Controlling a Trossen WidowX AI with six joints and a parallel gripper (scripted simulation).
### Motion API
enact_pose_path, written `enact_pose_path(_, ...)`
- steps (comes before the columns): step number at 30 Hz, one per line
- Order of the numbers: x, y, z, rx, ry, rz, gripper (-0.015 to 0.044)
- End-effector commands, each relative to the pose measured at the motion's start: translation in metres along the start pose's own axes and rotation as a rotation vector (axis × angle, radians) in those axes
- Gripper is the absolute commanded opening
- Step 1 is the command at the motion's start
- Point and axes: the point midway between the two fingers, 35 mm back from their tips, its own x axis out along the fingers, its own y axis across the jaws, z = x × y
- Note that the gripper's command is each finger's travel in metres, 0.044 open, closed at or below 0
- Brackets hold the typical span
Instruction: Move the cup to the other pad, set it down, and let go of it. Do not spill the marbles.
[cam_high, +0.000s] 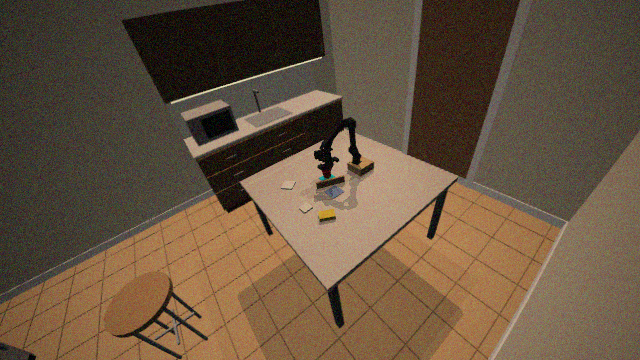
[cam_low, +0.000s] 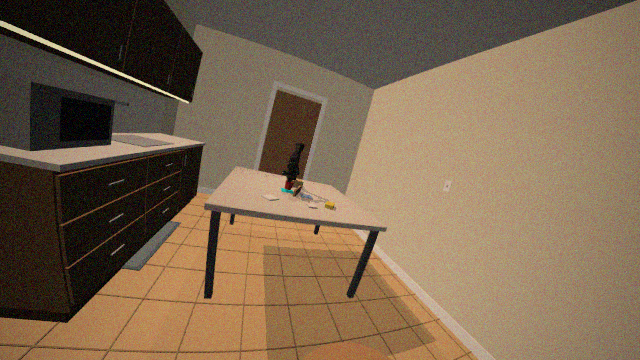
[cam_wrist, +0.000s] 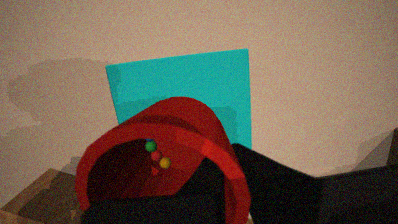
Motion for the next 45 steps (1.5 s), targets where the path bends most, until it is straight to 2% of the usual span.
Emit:
enact_pose_path(1,0.009,-0.004,0.000,-0.004,0.000,-0.014,0.0000)
enact_pose_path(23,0.011,-0.003,0.000,0.000,0.002,-0.005,0.0000)
enact_pose_path(28,0.011,-0.003,0.000,0.000,0.002,-0.005,0.0128)
enact_pose_path(45,-0.004,-0.001,0.000,-0.001,0.001,-0.008,0.0128)
